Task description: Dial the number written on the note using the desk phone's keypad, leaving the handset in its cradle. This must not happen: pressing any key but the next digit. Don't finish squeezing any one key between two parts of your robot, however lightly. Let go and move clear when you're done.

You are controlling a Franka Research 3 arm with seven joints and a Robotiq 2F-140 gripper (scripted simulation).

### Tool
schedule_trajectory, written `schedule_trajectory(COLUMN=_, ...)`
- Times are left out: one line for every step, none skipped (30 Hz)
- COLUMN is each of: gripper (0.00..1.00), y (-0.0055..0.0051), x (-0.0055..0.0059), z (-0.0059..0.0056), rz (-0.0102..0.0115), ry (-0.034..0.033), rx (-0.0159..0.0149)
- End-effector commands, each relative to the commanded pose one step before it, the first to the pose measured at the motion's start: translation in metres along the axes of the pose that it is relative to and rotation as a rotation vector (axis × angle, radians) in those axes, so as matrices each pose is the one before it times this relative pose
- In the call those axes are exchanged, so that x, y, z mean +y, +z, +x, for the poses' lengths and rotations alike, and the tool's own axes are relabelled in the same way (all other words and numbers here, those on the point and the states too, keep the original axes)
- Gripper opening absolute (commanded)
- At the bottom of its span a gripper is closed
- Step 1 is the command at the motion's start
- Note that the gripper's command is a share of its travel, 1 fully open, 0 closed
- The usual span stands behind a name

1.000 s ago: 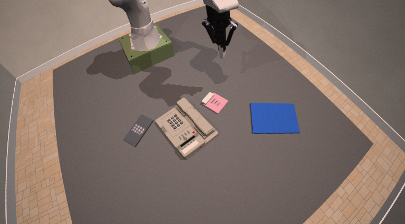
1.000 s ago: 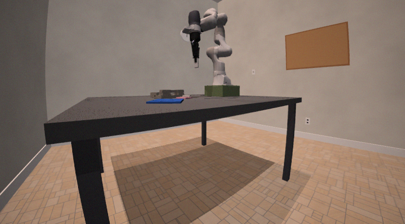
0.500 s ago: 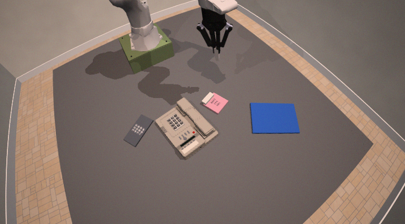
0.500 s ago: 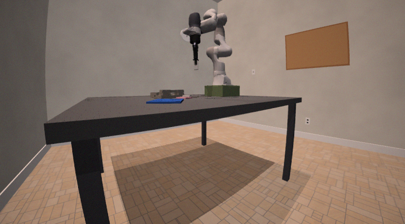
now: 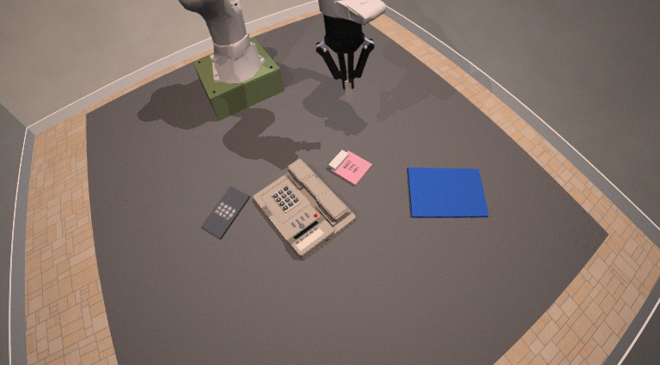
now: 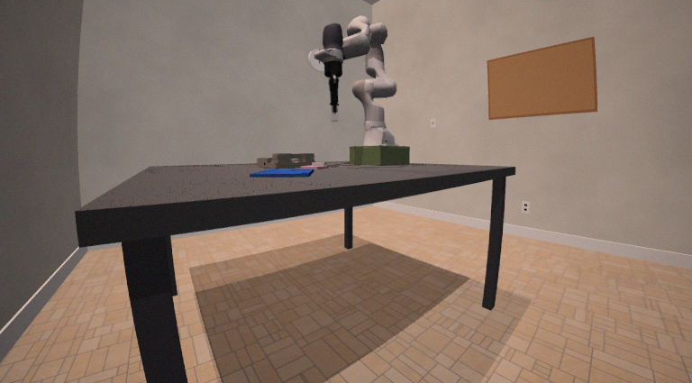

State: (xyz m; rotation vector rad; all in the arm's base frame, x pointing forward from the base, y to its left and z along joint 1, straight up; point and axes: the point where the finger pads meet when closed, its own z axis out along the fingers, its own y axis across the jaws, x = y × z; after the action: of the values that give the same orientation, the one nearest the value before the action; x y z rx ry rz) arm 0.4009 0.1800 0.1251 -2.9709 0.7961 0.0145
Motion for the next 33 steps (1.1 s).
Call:
schedule_trajectory(gripper=0.0, y=-0.00065, x=-0.00095, z=0.00047, rz=0.00518, ry=-0.05172, rx=0.00089)
schedule_trajectory(gripper=0.0, y=0.0, x=0.0, z=0.0, rz=0.0, ry=0.0, rx=0.0)
schedule_trajectory(gripper=0.0, y=0.0, x=0.0, z=0.0, rz=0.0, ry=0.0, rx=0.0)
schedule_trajectory(gripper=0.0, y=0.0, x=0.0, z=0.0, rz=0.0, ry=0.0, rx=0.0)
schedule_trajectory(gripper=0.0, y=0.0, x=0.0, z=0.0, rz=0.0, ry=0.0, rx=0.0)
schedule_trajectory(gripper=0.0, y=0.0, x=0.0, z=0.0, rz=0.0, ry=0.0, rx=0.0)
schedule_trajectory(gripper=0.0, y=0.0, x=0.0, z=0.0, rz=0.0, ry=0.0, rx=0.0)
schedule_trajectory(gripper=0.0, y=0.0, x=0.0, z=0.0, rz=0.0, ry=0.0, rx=0.0)
schedule_trajectory(gripper=0.0, y=0.0, x=0.0, z=0.0, rz=0.0, ry=0.0, rx=0.0)
schedule_trajectory(gripper=0.0, y=0.0, x=0.0, z=0.0, rz=0.0, ry=0.0, rx=0.0)
schedule_trajectory(gripper=0.0, y=0.0, x=0.0, z=0.0, rz=0.0, ry=0.0, rx=0.0)
schedule_trajectory(gripper=0.0, y=0.0, x=0.0, z=0.0, rz=0.0, ry=0.0, rx=0.0)
schedule_trajectory(gripper=0.0, y=0.0, x=0.0, z=0.0, rz=0.0, ry=0.0, rx=0.0)
schedule_trajectory(gripper=0.0, y=0.0, x=0.0, z=0.0, rz=0.0, ry=0.0, rx=0.0)
schedule_trajectory(gripper=0.0, y=0.0, x=0.0, z=0.0, rz=0.0, ry=0.0, rx=0.0)
schedule_trajectory(gripper=0.0, y=0.0, x=0.0, z=0.0, rz=0.0, ry=0.0, rx=0.0)
schedule_trajectory(gripper=0.0, y=0.0, x=0.0, z=0.0, rz=0.0, ry=0.0, rx=0.0)
schedule_trajectory(gripper=0.0, y=0.0, x=0.0, z=0.0, rz=0.0, ry=0.0, rx=0.0)
schedule_trajectory(gripper=0.0, y=0.0, x=0.0, z=0.0, rz=0.0, ry=0.0, rx=0.0)
schedule_trajectory(gripper=0.0, y=0.00478, x=0.01062, z=-0.00105, rz=-0.01634, ry=-0.11177, rx=0.00432)
schedule_trajectory(gripper=0.0, y=0.0, x=0.0, z=0.0, rz=0.0, ry=0.0, rx=0.0)
schedule_trajectory(gripper=0.0, y=0.0, x=0.0, z=0.0, rz=0.0, ry=0.0, rx=0.0)
schedule_trajectory(gripper=0.0, y=0.0, x=0.0, z=0.0, rz=0.0, ry=0.0, rx=0.0)
schedule_trajectory(gripper=0.0, y=0.0, x=0.0, z=0.0, rz=0.0, ry=0.0, rx=0.0)
schedule_trajectory(gripper=0.0, y=0.0, x=0.0, z=0.0, rz=0.0, ry=0.0, rx=0.0)
schedule_trajectory(gripper=0.0, y=0.0, x=0.0, z=0.0, rz=0.0, ry=0.0, rx=0.0)
schedule_trajectory(gripper=0.0, y=0.0, x=0.0, z=0.0, rz=0.0, ry=0.0, rx=0.0)
schedule_trajectory(gripper=0.0, y=0.0, x=0.0, z=0.0, rz=0.0, ry=0.0, rx=0.0)
schedule_trajectory(gripper=0.0, y=0.0, x=0.0, z=0.0, rz=0.0, ry=0.0, rx=0.0)
schedule_trajectory(gripper=0.0, y=0.0, x=0.0, z=0.0, rz=0.0, ry=0.0, rx=0.0)
schedule_trajectory(gripper=0.0, y=0.0, x=0.0, z=0.0, rz=0.0, ry=0.0, rx=0.0)
schedule_trajectory(gripper=0.0, y=0.0, x=0.0, z=0.0, rz=0.0, ry=0.0, rx=0.0)
schedule_trajectory(gripper=0.0, y=0.0, x=0.0, z=0.0, rz=0.0, ry=0.0, rx=0.0)
